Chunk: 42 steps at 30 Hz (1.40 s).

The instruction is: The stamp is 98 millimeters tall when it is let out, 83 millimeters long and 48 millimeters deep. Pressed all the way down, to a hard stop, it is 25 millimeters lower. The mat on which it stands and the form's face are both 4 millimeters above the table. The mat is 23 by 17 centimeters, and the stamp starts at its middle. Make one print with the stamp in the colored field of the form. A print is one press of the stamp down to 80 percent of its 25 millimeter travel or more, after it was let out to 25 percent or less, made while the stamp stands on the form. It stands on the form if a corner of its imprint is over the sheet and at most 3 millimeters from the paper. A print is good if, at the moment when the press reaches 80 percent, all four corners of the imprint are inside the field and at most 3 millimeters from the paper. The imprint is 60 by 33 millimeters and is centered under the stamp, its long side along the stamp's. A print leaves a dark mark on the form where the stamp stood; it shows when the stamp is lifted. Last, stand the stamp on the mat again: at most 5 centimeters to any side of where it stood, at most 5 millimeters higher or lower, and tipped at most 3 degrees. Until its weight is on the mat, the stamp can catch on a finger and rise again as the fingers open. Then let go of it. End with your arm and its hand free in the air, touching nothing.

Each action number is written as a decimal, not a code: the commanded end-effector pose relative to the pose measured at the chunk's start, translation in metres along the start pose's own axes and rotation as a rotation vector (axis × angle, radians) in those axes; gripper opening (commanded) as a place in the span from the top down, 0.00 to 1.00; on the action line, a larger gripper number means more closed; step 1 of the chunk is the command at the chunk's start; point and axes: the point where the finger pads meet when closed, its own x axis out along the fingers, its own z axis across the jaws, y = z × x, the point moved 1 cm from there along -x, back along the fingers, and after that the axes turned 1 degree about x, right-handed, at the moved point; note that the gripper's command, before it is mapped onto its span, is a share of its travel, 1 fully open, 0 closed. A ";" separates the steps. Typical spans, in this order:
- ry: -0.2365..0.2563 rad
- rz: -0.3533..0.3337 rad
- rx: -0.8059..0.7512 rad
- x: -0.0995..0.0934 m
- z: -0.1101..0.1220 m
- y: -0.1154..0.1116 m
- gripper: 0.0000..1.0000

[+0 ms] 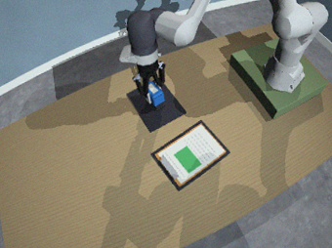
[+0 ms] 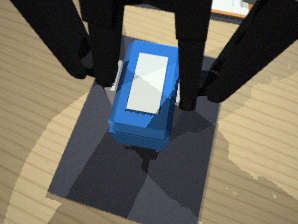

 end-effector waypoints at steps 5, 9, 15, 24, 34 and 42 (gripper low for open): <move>0.001 0.001 0.004 0.001 -0.001 0.000 0.82; 0.001 0.001 0.004 0.001 -0.001 0.000 0.82; 0.001 0.001 0.004 0.001 -0.001 0.000 0.82; 0.001 0.001 0.004 0.001 -0.001 0.000 0.82; 0.001 0.001 0.004 -0.007 -0.001 0.000 0.82; 0.001 0.001 0.004 -0.034 -0.001 0.000 0.82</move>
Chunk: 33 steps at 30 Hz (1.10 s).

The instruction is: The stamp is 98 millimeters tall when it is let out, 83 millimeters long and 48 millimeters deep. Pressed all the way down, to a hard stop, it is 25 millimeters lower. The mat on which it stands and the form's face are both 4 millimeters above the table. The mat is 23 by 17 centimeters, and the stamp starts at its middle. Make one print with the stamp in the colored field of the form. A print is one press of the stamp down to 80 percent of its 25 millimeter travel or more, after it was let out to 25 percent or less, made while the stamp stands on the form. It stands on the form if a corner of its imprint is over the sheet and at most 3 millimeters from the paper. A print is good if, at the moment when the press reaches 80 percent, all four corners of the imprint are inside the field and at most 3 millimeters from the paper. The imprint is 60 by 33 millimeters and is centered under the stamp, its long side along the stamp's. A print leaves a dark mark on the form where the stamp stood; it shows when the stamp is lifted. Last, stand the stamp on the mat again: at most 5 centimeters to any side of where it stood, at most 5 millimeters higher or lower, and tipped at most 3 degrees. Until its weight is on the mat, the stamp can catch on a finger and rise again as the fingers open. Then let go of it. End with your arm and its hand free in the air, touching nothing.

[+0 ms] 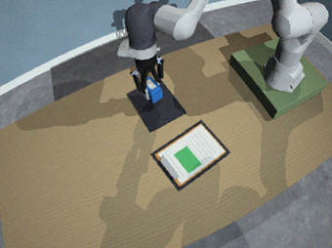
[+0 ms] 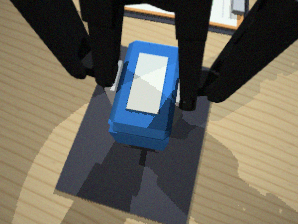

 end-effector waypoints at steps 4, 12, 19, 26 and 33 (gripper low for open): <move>-0.009 -0.003 -0.004 -0.011 0.003 -0.001 0.82; -0.009 -0.004 -0.003 -0.011 -0.002 -0.013 0.82; -0.011 -0.005 0.008 -0.011 -0.031 -0.148 0.82; -0.009 -0.004 0.011 -0.015 -0.039 -0.289 0.82; -0.009 -0.004 0.011 -0.015 -0.040 -0.292 0.82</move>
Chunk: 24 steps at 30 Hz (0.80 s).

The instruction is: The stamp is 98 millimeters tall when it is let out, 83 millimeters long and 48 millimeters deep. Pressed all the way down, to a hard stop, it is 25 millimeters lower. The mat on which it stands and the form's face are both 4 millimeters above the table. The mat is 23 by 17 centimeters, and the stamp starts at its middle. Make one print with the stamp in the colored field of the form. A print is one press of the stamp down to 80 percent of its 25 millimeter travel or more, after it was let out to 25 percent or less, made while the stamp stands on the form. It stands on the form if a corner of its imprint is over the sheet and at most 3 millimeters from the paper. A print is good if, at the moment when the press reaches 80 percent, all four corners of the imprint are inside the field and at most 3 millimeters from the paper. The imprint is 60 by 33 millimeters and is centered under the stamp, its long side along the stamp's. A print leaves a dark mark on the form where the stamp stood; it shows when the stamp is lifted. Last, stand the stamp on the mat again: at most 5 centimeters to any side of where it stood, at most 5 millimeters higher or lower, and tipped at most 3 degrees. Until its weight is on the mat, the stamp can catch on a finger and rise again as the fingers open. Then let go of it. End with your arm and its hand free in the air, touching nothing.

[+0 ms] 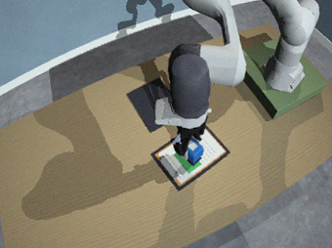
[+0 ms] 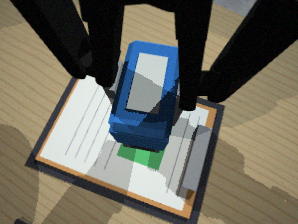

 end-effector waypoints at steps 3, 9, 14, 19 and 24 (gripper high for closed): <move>0.002 0.008 0.154 0.002 -0.008 0.001 0.82; 0.002 0.008 0.154 0.002 -0.011 -0.001 0.82; 0.002 0.008 0.154 0.002 -0.011 -0.001 0.82; 0.002 0.008 0.154 0.002 -0.009 0.001 0.82; 0.002 0.008 0.154 0.002 -0.005 0.004 0.82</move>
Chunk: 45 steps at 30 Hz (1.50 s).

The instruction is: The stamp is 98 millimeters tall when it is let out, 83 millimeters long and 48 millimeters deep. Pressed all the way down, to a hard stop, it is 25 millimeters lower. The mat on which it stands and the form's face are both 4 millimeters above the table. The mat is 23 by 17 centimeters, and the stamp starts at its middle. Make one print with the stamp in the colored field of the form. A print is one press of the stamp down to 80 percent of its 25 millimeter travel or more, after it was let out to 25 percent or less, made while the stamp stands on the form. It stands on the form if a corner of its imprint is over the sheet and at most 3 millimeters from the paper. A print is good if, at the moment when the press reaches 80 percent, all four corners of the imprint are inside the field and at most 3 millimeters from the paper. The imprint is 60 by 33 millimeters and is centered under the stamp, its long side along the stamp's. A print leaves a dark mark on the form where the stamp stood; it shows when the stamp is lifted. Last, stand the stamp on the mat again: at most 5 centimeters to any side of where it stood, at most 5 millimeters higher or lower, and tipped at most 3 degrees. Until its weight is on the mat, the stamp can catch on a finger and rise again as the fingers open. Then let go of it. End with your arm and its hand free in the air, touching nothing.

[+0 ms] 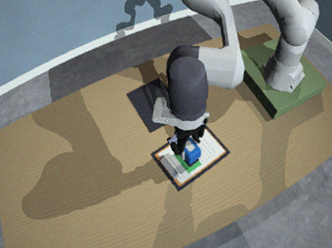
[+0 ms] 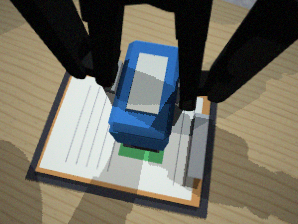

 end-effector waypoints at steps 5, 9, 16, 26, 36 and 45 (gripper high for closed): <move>0.006 -0.002 0.014 -0.002 0.000 0.000 0.82; 0.006 -0.002 0.014 -0.002 0.000 0.000 0.82; 0.006 -0.002 0.014 0.003 0.000 0.000 0.82; 0.006 -0.002 0.014 0.023 -0.001 0.000 0.82; 0.006 -0.002 0.014 0.036 -0.001 0.000 0.82; 0.006 -0.002 0.014 0.036 -0.001 0.000 0.82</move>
